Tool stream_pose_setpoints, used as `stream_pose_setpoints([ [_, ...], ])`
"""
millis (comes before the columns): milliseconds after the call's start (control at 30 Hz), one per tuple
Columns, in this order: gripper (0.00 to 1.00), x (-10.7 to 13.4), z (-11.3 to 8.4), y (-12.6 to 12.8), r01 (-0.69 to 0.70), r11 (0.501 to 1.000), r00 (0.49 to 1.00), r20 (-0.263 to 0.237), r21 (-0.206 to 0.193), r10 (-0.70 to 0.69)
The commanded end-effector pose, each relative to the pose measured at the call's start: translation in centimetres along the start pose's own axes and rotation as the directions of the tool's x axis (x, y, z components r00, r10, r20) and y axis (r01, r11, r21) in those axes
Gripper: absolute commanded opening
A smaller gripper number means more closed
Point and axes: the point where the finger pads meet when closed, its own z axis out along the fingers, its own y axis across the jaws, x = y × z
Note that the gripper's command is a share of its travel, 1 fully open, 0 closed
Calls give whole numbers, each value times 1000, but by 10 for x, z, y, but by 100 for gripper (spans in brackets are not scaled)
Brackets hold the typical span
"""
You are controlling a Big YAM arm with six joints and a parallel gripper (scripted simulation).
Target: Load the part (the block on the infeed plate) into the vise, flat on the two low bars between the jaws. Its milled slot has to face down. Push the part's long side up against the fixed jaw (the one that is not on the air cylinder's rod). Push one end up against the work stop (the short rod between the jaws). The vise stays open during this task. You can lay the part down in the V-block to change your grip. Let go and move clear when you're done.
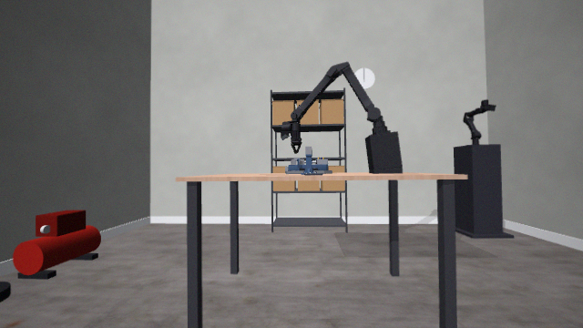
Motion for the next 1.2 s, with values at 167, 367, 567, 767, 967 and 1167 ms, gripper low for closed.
stream_pose_setpoints([
  [167,74,-24,-46,-10,0,1000,999,54,22,-1],
  [367,74,-12,-39,-6,0,1000,1000,21,8,0],
  [567,74,-11,-44,-5,0,1000,1000,27,11,0],
  [767,0,-10,-43,-5,0,1000,1000,25,10,0],
  [967,0,-10,-43,-5,0,1000,1000,25,10,0],
  [1167,0,-10,-43,-5,0,1000,1000,25,10,0],
])
